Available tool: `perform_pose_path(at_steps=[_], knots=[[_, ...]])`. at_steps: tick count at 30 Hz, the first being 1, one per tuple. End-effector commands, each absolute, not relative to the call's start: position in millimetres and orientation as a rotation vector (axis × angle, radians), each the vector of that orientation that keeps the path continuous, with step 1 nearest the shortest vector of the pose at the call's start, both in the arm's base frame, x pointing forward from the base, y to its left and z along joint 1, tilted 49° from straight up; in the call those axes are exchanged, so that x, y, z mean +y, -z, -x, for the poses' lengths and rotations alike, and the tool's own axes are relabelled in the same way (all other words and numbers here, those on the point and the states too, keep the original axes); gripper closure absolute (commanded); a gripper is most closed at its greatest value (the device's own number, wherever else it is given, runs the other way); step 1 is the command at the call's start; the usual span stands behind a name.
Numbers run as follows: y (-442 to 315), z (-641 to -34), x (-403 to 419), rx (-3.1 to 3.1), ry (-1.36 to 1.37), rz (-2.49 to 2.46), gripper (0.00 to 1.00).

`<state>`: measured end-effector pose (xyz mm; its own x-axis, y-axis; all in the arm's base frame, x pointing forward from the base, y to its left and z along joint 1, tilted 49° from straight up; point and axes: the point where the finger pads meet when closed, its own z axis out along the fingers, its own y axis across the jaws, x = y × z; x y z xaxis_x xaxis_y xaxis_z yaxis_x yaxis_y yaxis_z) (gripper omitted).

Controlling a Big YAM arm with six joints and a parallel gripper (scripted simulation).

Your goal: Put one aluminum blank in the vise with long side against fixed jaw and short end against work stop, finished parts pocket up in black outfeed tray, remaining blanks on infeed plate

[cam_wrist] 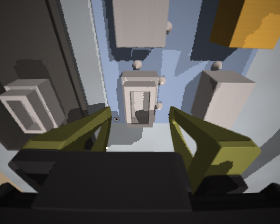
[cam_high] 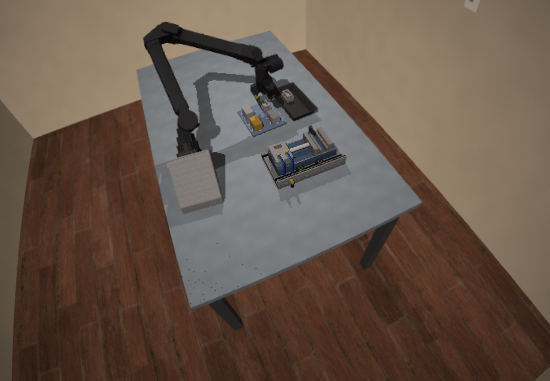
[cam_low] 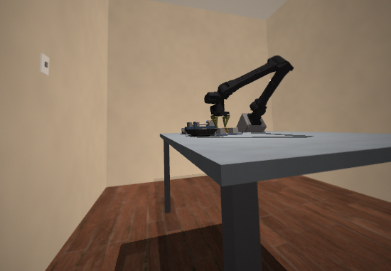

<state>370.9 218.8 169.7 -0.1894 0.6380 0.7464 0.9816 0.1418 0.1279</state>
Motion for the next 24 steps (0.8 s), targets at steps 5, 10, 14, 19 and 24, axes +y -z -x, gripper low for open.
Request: perform_pose_path(at_steps=[5,10,14,19,24], knots=[[-167.4,-370.0,227.3,-1.902,0.829,1.535,0.36],[-166.1,-370.0,227.7,-1.901,0.829,1.536,0.36],[-163.7,-369.2,228.2,-1.900,0.827,1.536,0.36],[-161.4,-368.4,229.2,-1.898,0.824,1.538,0.36],[-159.7,-368.0,230.4,-1.897,0.823,1.539,0.36]])
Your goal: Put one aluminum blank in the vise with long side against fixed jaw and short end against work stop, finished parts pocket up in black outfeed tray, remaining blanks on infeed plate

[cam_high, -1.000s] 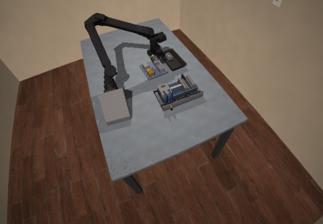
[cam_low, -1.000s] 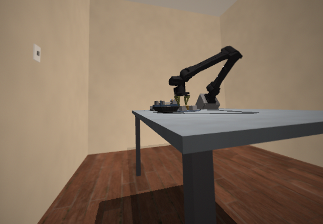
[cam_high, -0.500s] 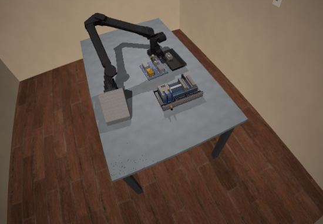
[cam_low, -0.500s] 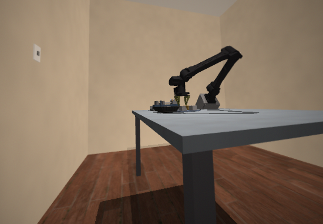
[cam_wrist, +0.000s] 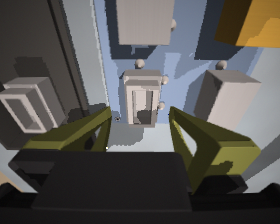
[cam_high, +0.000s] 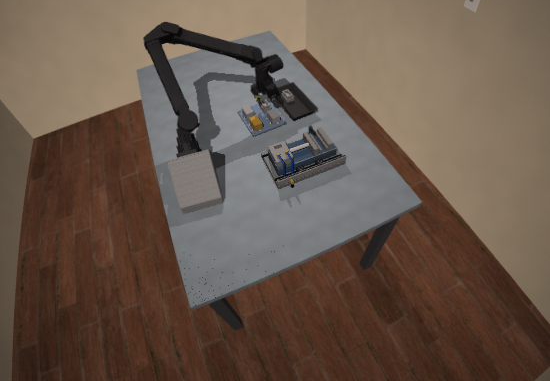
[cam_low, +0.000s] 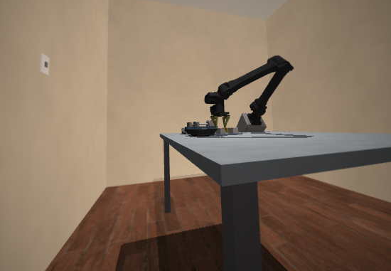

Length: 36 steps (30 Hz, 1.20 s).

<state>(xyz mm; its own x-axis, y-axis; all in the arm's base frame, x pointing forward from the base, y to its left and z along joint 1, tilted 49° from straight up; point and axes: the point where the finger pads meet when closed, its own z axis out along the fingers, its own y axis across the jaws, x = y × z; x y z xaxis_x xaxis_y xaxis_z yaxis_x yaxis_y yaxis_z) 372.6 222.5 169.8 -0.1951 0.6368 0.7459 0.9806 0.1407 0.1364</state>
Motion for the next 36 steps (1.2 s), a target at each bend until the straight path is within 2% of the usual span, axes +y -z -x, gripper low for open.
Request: perform_pose_path(at_steps=[1,36], knots=[[-159.3,-367.9,230.7,-1.897,0.823,1.539,0.36],[-154.6,-366.7,235.4,-1.898,0.819,1.537,0.36]])
